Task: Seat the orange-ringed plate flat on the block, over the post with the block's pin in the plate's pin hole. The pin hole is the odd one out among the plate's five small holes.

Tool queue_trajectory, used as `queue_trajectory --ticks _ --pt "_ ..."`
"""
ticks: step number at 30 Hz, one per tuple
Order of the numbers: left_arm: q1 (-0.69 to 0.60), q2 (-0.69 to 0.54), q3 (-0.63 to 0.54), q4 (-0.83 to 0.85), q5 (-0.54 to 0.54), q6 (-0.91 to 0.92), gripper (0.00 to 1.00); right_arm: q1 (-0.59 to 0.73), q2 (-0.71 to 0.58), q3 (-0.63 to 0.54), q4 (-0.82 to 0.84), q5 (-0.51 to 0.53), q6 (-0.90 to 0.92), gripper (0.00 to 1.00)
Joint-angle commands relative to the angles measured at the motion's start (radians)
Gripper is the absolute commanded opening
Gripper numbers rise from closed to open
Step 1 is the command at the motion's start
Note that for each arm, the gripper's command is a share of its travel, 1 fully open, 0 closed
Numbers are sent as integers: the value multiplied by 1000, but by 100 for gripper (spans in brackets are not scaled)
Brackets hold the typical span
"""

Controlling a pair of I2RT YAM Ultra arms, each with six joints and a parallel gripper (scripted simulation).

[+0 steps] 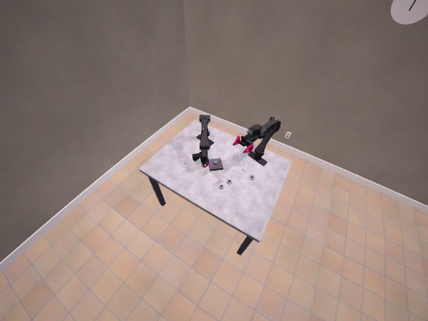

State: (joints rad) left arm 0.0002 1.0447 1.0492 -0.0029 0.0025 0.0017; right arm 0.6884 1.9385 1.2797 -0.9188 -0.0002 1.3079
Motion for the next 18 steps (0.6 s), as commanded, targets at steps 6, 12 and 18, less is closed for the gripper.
queue_trajectory --ticks 6,12,18 --pt "-4 -4 4 -10 -6 -5 100 11 -53 66 -55 16 0 0" --pt "-4 -4 4 -10 -6 -5 100 13 -66 93 -92 16 -1 0" --pt "-4 -4 4 -10 -6 -5 100 15 -78 122 -131 15 -2 0"
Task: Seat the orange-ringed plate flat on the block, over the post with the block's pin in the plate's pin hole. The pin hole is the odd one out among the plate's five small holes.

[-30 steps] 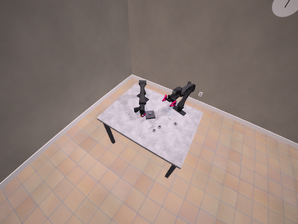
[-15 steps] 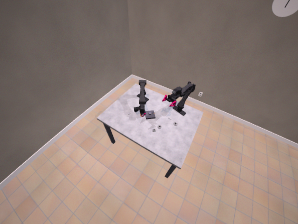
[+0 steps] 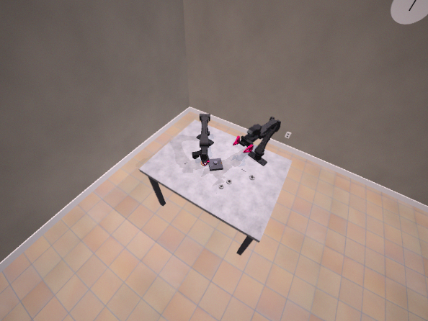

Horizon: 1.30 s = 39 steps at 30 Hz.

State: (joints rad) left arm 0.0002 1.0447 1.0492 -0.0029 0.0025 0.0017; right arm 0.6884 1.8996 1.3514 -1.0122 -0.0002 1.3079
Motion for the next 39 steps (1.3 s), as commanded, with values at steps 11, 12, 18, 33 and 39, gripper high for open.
queue_trajectory --ticks 11,12,18,33,39 --pt "-4 -4 4 -10 -6 -5 100 12 -55 95 -95 15 -3 0" --pt "-4 -4 4 -10 -6 -5 100 11 -56 100 -101 15 -4 0" --pt "-4 -4 4 -10 -6 -5 100 6 -60 118 -123 15 -4 0" --pt "-4 -4 4 -10 -6 -5 100 3 -66 126 -127 15 -4 0" --pt "-4 -4 4 -10 -6 -5 100 1 -63 127 -125 16 -6 0"
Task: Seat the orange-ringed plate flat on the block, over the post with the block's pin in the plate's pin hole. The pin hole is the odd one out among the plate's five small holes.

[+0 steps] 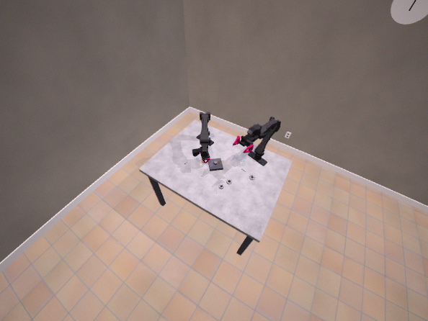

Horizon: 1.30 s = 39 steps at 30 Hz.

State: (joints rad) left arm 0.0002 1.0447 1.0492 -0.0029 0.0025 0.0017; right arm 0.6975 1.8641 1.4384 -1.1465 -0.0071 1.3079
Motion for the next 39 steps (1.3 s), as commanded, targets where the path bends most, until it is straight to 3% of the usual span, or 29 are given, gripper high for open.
queue_trajectory --ticks 1,22,24,29,31,39 --pt "-4 -4 4 -10 -6 -5 100 -8 -28 40 9 22 -6 0" --pt "-4 -4 4 -10 -6 -5 100 -14 -22 -25 9 21 -6 0" --pt "-4 -4 4 -10 -6 -5 100 -14 -24 11 20 22 -5 0" --pt "-4 -4 4 -10 -6 -5 100 23 -22 34 21 27 -205 0" --pt "-4 -4 4 -10 -6 -5 100 23 -22 34 21 27 -205 0" --pt "-4 -4 4 -10 -6 -5 100 58 3 39 29 15 -591 0"
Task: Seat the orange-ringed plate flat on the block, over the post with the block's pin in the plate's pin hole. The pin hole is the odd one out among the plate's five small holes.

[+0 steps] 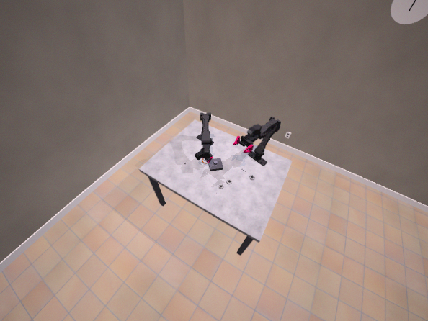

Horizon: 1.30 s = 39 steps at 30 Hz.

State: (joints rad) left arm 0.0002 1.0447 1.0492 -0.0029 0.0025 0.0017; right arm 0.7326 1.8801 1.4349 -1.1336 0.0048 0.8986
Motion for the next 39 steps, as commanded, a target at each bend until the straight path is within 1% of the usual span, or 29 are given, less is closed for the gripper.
queue_trajectory --ticks 1,7,9,11,12,14,16,20,24,26,28,31,34,39 --pt "-4 -4 4 -10 -6 -5 100 23 -1 42 18 3 -226 0" --pt "-4 -4 4 -10 -6 -5 100 54 -23 48 17 3 -471 0" --pt "-4 -4 4 -10 -6 -5 100 54 -23 48 17 3 -471 0" --pt "-4 -4 4 -10 -6 -5 100 28 13 52 27 -2 -585 0" --pt "-4 -4 4 -10 -6 -5 100 28 -2 54 25 0 -623 0" --pt "-4 -4 4 -10 -6 -5 100 77 -20 55 25 -2 -696 0" --pt "-4 -4 4 -10 -6 -5 100 78 -25 57 24 -2 -760 0" --pt "-4 -4 4 -10 -6 -5 100 81 19 61 29 -6 -901 0" --pt "-4 -4 4 -10 -6 -5 100 105 -18 64 7 -6 -1037 0" --pt "-4 -4 4 -10 -6 -5 100 105 -18 64 7 -6 -1037 0" --pt "-4 -4 4 -10 -6 -5 100 80 8 69 22 -8 -1102 0" --pt "-4 -4 4 -10 -6 -5 100 120 -5 59 7 -11 -1189 0" --pt "-4 -4 4 -10 -6 -5 100 127 25 69 20 -10 -1279 0" --pt "-4 -4 4 -10 -6 -5 100 143 -11 71 16 -6 -1424 0"
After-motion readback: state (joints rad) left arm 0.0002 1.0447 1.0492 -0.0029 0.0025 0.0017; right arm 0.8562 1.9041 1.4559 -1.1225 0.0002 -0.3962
